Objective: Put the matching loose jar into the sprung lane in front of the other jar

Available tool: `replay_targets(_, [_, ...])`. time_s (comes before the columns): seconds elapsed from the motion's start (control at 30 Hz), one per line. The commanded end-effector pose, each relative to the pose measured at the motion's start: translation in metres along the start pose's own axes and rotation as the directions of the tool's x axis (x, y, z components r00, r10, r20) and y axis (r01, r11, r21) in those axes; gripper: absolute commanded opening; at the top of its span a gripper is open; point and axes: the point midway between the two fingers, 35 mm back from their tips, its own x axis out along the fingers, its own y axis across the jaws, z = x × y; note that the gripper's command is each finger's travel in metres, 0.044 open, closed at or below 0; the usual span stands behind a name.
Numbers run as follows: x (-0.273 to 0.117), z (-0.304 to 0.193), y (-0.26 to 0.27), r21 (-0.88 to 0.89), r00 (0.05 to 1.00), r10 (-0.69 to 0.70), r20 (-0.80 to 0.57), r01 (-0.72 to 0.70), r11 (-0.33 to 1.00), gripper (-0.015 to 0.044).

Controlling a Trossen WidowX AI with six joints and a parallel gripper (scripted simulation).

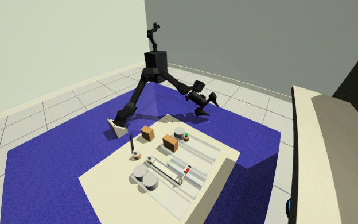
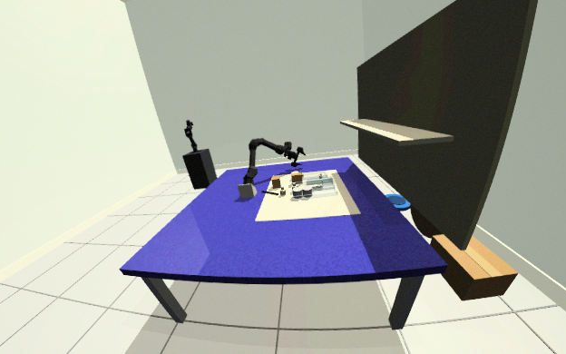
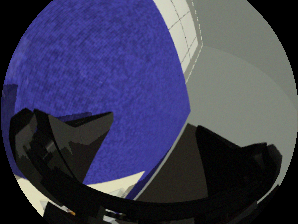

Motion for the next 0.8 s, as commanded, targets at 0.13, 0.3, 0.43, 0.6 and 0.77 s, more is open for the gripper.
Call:
replay_targets(0.13, [-0.010, -0.117, 0.003, 0.125, 0.962, 0.099, -0.256, -0.069, 0.990, 0.0440])
replay_targets(0.3, [-0.035, -0.195, 0.011, 0.246, 0.890, 0.193, -0.414, -0.094, 0.965, 0.0440])
replay_targets(0.43, [-0.066, -0.255, 0.027, 0.390, 0.802, 0.308, -0.513, -0.102, 0.915, 0.0440])
replay_targets(0.6, [-0.115, -0.317, 0.053, 0.587, 0.676, 0.464, -0.573, -0.057, 0.807, 0.0440])
replay_targets(0.77, [-0.173, -0.365, 0.083, 0.769, 0.540, 0.616, -0.574, 0.097, 0.631, 0.0440])
